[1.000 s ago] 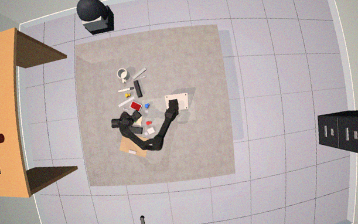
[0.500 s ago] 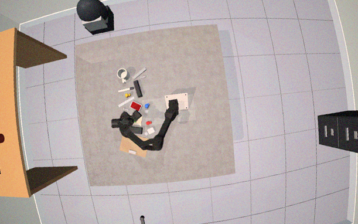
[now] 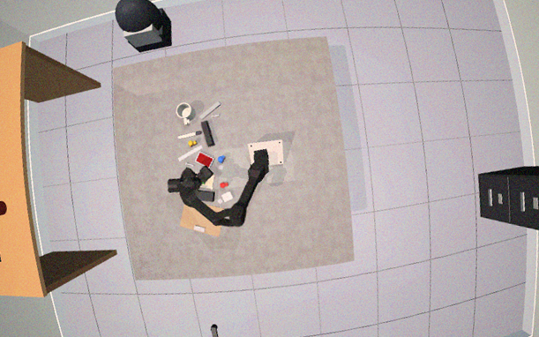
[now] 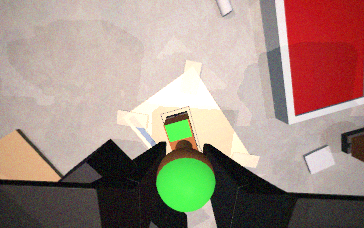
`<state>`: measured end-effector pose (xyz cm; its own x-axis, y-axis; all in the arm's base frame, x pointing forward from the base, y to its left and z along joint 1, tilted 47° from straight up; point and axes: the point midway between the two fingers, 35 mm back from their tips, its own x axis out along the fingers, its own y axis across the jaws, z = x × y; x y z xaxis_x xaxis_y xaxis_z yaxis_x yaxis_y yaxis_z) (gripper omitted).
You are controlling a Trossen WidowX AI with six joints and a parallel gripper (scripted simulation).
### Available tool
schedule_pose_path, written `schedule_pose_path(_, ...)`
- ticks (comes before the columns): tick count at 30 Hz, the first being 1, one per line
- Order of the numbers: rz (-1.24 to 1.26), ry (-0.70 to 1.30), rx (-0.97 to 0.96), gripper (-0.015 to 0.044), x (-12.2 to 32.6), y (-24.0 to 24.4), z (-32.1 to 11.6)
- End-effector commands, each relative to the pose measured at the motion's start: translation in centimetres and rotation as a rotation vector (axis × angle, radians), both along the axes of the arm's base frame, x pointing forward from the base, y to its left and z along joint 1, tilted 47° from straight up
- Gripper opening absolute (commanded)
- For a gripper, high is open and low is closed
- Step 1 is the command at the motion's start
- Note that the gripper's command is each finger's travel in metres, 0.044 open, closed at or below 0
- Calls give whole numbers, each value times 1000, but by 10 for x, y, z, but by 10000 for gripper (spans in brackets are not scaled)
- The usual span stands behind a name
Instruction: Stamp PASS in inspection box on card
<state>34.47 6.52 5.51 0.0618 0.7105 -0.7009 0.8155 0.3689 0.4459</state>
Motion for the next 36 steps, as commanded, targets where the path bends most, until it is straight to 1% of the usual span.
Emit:
schedule_pose_path(1, 4, 1, 6, 0, 0, 4, -1)
schedule_pose_path(36, 4, 1, 6, 0, 0, -4, 7)
